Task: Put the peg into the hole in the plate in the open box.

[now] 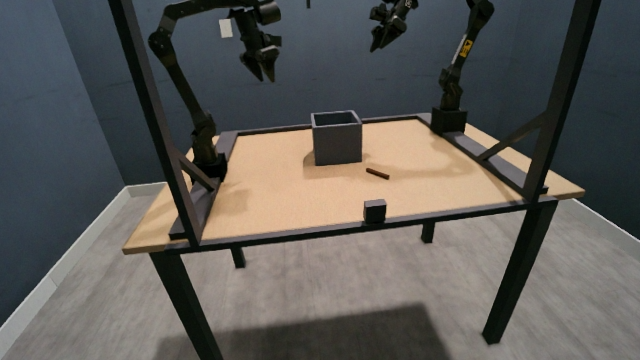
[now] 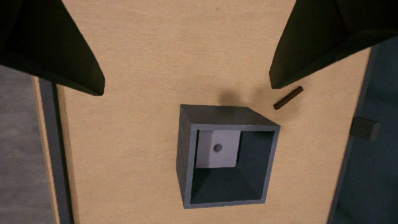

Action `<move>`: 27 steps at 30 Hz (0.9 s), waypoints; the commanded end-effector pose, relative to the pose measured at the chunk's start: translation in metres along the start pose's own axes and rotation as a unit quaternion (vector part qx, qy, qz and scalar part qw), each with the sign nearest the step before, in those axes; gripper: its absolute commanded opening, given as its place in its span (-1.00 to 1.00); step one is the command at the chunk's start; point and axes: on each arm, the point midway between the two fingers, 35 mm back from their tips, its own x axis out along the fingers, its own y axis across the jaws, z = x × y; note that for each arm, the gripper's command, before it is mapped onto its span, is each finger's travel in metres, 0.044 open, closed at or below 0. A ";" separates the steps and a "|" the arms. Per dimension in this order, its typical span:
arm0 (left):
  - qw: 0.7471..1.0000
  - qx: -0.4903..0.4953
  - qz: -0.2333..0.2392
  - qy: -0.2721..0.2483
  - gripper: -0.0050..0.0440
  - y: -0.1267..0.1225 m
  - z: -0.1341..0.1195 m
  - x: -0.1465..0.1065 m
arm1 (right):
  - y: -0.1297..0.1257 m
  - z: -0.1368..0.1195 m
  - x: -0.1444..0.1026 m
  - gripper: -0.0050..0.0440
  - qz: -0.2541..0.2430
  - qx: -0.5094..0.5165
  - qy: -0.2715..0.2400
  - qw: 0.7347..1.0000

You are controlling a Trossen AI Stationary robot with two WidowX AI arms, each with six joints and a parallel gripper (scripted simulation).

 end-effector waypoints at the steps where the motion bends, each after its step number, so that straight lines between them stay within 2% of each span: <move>1: 1.000 0.001 -0.001 -0.008 1.00 0.000 0.001 -0.004 | 0.001 0.003 -0.005 1.00 -0.001 -0.003 -0.009 1.000; 18: 1.000 0.001 -0.001 -0.008 1.00 0.000 0.001 -0.004 | 0.001 0.003 -0.005 1.00 -0.001 -0.003 -0.009 1.000; 19: 1.000 0.001 -0.001 -0.008 1.00 0.000 0.001 -0.004 | 0.001 0.003 -0.005 -0.29 -0.001 -0.003 -0.009 1.000; 27: 1.000 0.001 -0.001 -0.008 1.00 0.000 0.001 -0.004 | 0.001 0.003 -0.005 -0.29 -0.001 -0.003 -0.009 1.000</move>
